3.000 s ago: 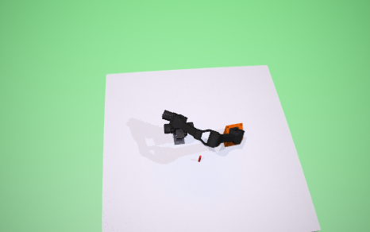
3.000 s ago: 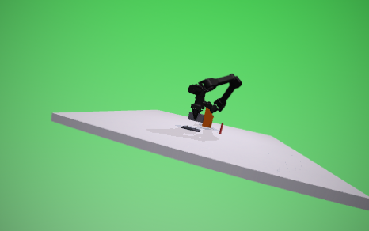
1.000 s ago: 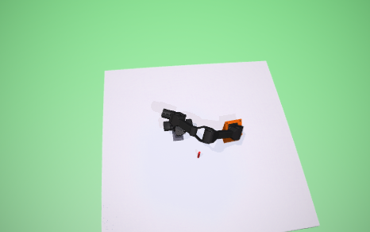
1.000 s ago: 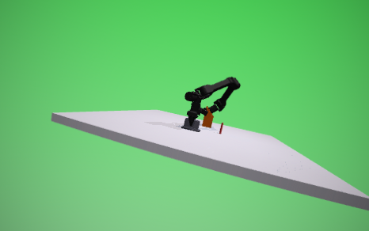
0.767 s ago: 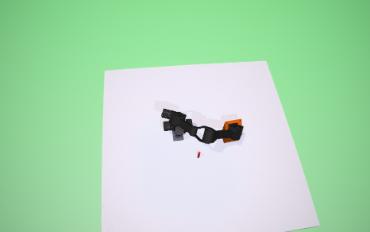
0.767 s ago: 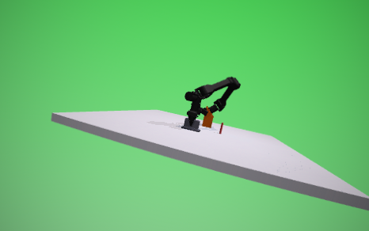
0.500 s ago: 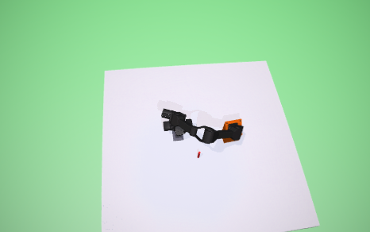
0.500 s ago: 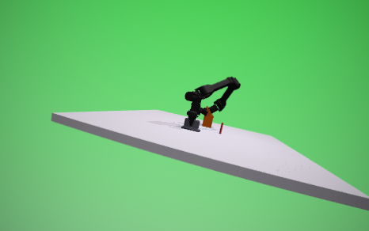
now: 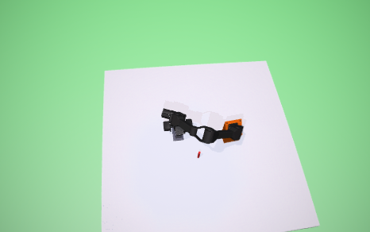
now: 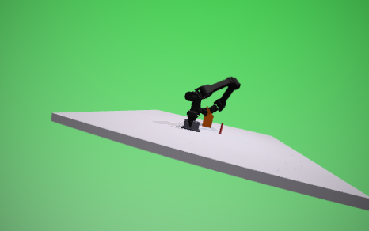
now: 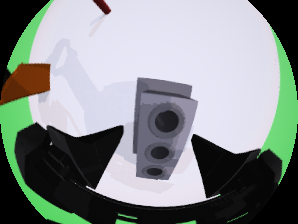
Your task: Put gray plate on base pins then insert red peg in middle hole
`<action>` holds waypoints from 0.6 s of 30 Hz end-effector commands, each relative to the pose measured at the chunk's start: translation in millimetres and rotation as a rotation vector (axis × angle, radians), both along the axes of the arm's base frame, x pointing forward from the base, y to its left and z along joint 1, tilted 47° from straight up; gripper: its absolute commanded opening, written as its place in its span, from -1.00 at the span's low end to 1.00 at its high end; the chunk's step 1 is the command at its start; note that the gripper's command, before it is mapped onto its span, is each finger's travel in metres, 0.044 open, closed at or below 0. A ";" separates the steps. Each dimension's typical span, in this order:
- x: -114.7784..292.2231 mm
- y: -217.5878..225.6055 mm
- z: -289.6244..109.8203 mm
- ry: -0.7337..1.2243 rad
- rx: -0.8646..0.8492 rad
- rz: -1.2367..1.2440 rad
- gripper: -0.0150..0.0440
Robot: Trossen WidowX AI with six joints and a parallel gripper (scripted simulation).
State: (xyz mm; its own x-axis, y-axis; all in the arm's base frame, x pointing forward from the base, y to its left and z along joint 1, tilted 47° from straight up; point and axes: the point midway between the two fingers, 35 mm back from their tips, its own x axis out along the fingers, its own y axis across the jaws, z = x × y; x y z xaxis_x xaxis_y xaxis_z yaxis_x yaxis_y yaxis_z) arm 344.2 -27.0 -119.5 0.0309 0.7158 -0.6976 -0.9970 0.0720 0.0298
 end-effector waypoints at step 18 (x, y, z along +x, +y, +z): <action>-2.2 -80.9 89.6 0.093 0.003 -0.094 1.00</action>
State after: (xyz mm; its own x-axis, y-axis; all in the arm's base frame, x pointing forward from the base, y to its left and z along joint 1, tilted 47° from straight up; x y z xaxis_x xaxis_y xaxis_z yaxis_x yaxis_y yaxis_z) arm 343.8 -112.9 -40.1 0.0426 0.7160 -0.6968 -0.9928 0.1087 0.0511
